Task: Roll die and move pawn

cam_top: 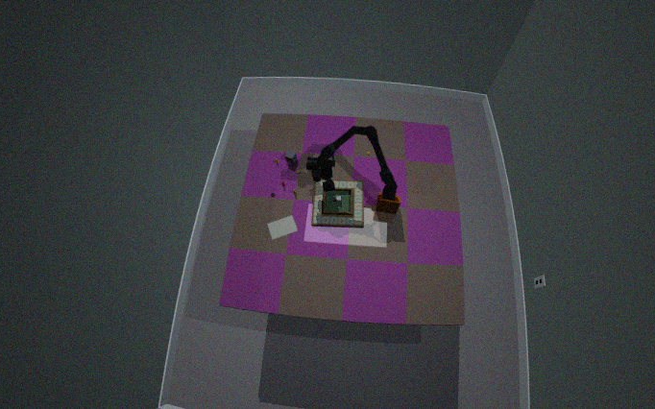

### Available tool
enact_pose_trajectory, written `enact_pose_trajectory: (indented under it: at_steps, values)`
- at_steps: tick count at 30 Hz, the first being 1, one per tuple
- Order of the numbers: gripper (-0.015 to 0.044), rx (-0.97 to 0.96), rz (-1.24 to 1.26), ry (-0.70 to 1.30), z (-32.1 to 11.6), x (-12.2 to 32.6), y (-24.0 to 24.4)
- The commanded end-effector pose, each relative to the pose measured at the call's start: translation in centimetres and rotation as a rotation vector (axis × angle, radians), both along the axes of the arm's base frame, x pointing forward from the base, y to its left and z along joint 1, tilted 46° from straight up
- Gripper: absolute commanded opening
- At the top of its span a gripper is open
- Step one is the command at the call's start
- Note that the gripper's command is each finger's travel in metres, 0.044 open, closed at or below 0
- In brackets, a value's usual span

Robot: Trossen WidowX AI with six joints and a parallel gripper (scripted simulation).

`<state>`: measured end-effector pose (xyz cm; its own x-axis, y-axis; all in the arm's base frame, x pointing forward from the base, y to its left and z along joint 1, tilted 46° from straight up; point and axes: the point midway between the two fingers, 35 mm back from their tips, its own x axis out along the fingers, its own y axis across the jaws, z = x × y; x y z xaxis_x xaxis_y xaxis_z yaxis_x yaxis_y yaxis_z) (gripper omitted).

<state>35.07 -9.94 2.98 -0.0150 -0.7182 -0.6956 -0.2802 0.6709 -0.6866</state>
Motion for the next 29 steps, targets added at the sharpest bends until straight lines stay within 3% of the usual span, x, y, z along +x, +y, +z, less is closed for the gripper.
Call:
enact_pose_trajectory:
  at_steps: [1, 5, 10, 16, 24, 25, 29]
  values:
    - [0.0341, 0.001, 0.007, -0.007, 2.4, 0.4, 2.6]
    - [0.0440, -0.001, 0.007, -0.004, 3.1, 0.3, 3.4]
    - [0.0440, 0.017, -0.003, -0.022, 2.8, -1.1, 5.7]
    - [0.0440, 0.048, -0.068, -0.081, 2.0, -8.7, 12.8]
    - [0.0440, -0.006, -0.155, -0.156, 2.1, -17.9, 15.6]
    - [0.0440, 0.040, -0.099, -0.117, 1.9, -12.3, 14.9]
    - [0.0440, 0.040, -0.099, -0.117, 1.9, -12.3, 14.9]
